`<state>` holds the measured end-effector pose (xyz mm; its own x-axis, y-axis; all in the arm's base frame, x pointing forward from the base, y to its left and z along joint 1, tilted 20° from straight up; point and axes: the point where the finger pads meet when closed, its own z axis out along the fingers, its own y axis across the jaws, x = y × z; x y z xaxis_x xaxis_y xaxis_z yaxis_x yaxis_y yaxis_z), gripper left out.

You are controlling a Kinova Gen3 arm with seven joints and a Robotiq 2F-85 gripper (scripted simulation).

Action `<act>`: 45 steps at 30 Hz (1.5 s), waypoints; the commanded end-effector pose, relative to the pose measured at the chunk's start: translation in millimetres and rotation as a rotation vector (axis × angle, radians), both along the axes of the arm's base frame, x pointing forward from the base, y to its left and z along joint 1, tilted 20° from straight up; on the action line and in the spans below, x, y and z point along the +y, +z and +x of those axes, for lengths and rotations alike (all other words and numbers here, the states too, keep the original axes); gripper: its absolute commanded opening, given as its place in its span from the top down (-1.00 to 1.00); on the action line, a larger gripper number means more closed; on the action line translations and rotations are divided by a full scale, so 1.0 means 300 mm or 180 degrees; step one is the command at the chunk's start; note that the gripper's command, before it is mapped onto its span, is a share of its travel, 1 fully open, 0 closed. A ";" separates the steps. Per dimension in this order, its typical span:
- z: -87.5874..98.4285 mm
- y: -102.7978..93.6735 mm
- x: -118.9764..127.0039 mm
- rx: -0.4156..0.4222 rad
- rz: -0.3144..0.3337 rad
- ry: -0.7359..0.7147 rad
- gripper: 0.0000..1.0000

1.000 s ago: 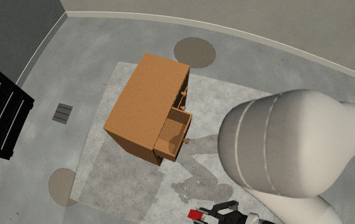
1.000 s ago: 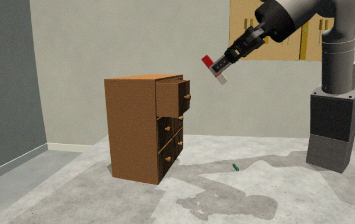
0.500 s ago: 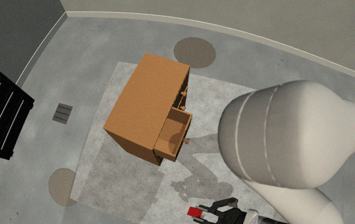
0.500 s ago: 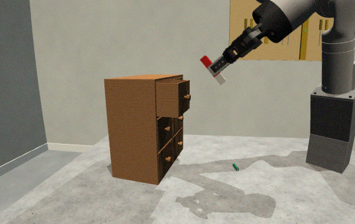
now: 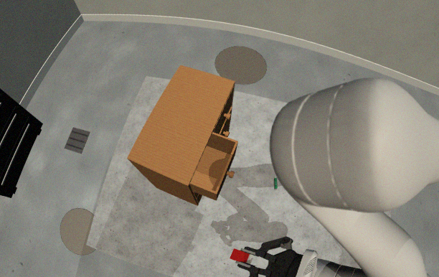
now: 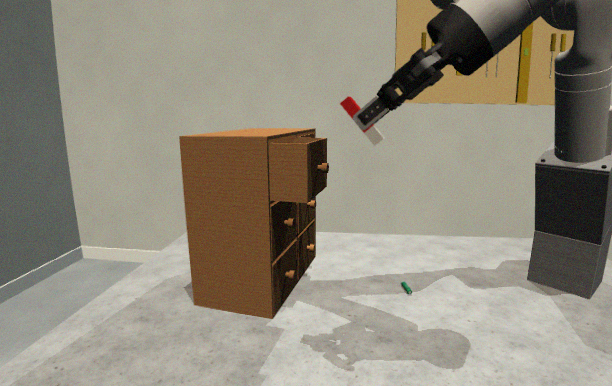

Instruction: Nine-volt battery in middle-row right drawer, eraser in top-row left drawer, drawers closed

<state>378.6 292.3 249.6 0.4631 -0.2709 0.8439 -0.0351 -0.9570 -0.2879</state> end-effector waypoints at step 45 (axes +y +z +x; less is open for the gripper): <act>0.117 -0.028 -0.207 -0.0008 -0.0002 -0.0027 0.63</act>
